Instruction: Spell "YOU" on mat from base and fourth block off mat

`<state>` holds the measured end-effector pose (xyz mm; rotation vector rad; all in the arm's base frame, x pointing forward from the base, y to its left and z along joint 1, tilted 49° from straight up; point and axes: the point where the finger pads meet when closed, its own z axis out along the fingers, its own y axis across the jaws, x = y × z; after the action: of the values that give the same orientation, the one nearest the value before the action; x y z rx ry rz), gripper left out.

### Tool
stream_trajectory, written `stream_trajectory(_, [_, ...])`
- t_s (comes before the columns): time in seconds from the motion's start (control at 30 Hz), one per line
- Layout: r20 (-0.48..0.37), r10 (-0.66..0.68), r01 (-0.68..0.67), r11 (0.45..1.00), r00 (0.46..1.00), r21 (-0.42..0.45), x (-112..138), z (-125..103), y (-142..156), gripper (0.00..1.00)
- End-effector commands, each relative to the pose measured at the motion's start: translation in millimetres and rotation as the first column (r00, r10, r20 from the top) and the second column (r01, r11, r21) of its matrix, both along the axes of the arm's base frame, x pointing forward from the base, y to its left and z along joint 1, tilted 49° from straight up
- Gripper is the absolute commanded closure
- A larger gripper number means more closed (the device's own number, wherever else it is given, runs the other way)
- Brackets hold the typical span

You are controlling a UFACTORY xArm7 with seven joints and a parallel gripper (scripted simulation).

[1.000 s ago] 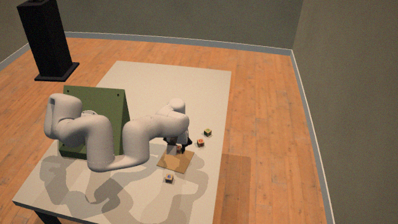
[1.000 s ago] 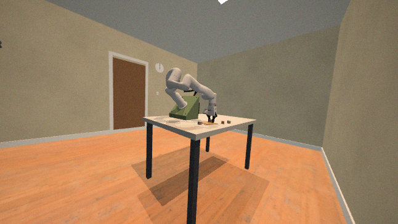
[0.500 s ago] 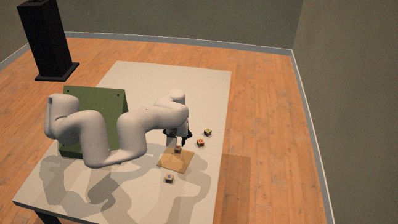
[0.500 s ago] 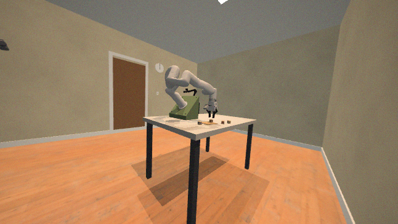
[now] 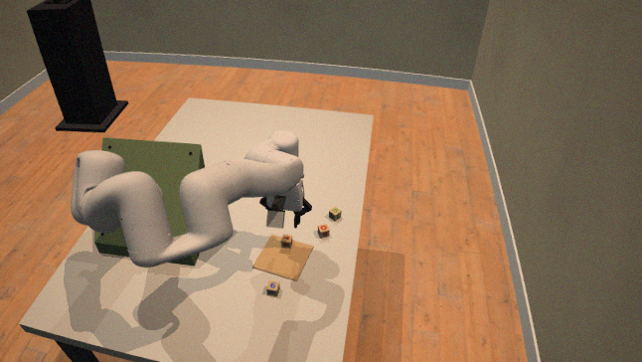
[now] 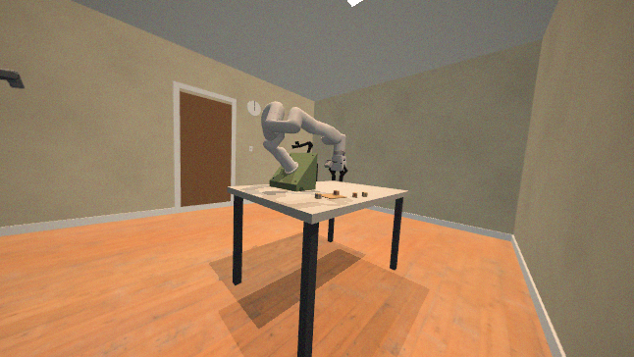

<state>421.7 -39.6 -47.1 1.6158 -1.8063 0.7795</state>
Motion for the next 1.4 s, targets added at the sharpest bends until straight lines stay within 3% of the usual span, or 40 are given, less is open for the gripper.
stream_trajectory(0.0, [0.003,0.003,-0.003,1.0,1.0,0.002,1,1,3,0.0])
stream_trajectory(0.7, [0.009,-0.002,0.002,1.0,1.0,0.002,2,1,3,0.0])
stream_trajectory(1.1, [0.275,-0.241,0.243,0.97,0.93,0.028,40,-15,13,0.0])
stream_trajectory(1.17, [0.275,-0.241,0.243,0.97,0.93,0.028,40,-15,13,0.0])
stream_trajectory(1.2, [0.334,-0.292,0.295,0.954,0.896,0.042,48,-19,15,0.0])
stream_trajectory(1.37, [0.413,-0.36,0.366,0.928,0.836,0.067,59,-24,18,0.0])
